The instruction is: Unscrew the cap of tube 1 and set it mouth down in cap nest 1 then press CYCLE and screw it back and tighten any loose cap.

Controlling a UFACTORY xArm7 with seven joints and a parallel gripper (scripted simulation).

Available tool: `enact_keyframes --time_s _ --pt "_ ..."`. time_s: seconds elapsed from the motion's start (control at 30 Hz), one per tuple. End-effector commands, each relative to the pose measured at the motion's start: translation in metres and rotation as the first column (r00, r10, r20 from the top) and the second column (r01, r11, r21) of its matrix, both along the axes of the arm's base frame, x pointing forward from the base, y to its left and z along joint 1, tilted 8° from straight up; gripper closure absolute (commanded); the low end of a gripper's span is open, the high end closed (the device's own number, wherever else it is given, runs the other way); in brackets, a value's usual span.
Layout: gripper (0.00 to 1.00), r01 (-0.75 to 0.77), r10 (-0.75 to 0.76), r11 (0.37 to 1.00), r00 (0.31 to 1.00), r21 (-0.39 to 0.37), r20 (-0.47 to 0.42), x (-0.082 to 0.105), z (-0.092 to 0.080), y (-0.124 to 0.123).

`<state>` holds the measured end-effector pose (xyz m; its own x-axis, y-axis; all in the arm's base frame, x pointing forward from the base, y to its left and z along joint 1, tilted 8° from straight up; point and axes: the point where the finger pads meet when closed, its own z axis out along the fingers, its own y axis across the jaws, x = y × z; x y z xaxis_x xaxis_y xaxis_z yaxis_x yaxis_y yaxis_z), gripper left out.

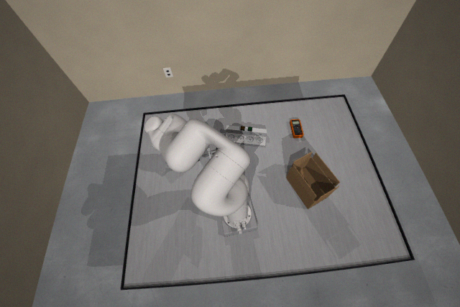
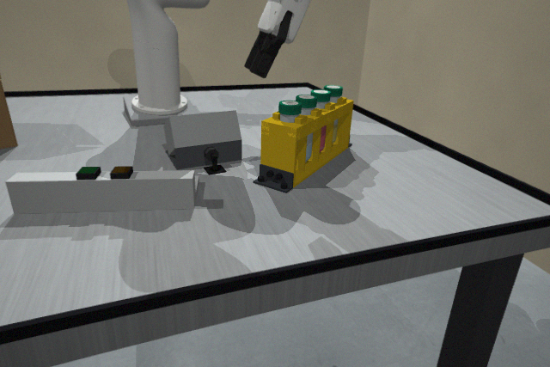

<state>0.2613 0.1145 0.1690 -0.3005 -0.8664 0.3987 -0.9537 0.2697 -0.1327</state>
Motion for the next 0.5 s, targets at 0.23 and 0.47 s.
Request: enact_keyframes --time_s 0.23,0.47 --pt "0.54 -0.181 0.185 0.975 0.982 0.126 -0.024 0.03 0.017 -0.015" --pt "0.54 -0.29 0.298 0.939 0.954 0.188 -0.019 0.047 0.026 -0.03"
